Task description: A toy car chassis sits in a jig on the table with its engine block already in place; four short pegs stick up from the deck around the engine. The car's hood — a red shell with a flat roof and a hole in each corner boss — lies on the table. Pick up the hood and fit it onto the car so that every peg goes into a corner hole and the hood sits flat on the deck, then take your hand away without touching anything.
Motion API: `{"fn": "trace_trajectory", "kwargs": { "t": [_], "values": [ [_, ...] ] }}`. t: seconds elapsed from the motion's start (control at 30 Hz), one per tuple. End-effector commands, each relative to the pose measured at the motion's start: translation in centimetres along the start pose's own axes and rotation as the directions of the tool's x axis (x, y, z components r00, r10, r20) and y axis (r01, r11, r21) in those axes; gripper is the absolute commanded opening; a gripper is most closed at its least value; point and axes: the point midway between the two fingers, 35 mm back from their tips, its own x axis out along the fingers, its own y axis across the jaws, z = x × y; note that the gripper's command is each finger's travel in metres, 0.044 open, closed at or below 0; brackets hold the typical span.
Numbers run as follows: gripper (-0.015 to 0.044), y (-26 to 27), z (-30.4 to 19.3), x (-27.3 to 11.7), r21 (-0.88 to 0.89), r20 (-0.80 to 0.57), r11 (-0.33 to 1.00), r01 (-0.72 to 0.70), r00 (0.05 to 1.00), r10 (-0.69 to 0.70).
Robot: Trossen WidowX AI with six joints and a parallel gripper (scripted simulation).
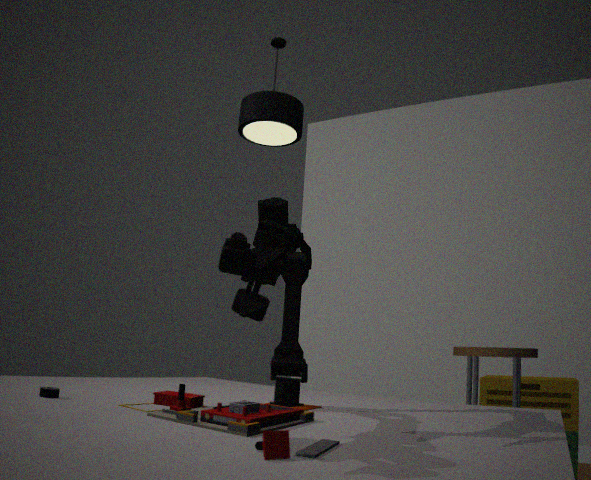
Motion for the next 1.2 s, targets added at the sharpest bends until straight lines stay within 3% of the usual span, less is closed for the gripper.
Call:
{"fn": "trace_trajectory", "kwargs": {
  "t": [0.0, 0.33, 0.63, 0.87, 1.17],
  "values": [
    [0.0440, -4.4, 2.9, 0.0, 0.016, 0.023, 0.991, 0.132, 0.991, -0.133],
    [0.0440, -15.6, 9.0, -2.4, 0.088, 0.026, 0.881, 0.465, 0.883, -0.468],
    [0.0440, -25.4, 12.0, -7.9, 0.182, -0.086, 0.687, 0.704, 0.707, -0.702],
    [0.0440, -31.6, 11.9, -13.6, 0.250, -0.265, 0.496, 0.832, 0.551, -0.791],
    [0.0440, -32.1, 11.9, -14.1, 0.255, -0.285, 0.478, 0.841, 0.538, -0.794]
  ]
}}
